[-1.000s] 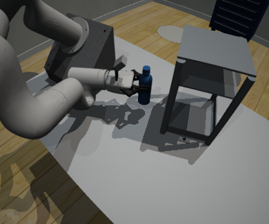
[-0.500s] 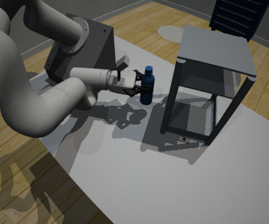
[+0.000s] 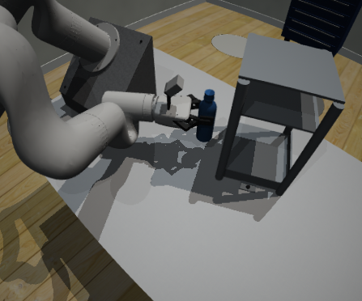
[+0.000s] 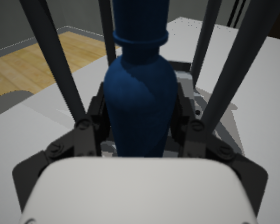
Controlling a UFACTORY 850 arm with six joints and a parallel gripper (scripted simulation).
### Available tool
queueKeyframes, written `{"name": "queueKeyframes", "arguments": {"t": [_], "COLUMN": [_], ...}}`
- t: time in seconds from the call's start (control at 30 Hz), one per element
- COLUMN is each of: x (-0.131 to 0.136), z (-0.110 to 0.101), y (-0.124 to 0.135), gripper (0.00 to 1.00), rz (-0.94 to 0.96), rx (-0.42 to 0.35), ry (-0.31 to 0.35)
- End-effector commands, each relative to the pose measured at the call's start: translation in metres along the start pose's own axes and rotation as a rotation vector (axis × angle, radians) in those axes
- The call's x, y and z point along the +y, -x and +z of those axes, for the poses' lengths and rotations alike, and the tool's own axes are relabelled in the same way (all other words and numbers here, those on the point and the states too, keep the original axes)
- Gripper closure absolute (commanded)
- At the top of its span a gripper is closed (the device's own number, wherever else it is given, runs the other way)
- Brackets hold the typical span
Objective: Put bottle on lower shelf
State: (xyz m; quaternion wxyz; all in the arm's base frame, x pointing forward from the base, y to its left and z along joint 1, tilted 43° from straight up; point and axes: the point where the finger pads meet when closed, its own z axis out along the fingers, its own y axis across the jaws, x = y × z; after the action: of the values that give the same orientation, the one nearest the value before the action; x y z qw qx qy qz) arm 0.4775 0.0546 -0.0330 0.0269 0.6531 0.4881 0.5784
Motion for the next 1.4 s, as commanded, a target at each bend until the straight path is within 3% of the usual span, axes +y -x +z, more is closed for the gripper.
{"name": "queueKeyframes", "arguments": {"t": [0.0,0.77,1.37], "x": [0.000,0.000,0.000], "z": [0.015,0.081,0.107], "y": [0.000,0.000,0.000], "gripper": [1.00,1.00,1.00], "rz": [0.000,0.000,0.000], "rx": [0.000,0.000,0.000], "ry": [0.000,0.000,0.000]}}
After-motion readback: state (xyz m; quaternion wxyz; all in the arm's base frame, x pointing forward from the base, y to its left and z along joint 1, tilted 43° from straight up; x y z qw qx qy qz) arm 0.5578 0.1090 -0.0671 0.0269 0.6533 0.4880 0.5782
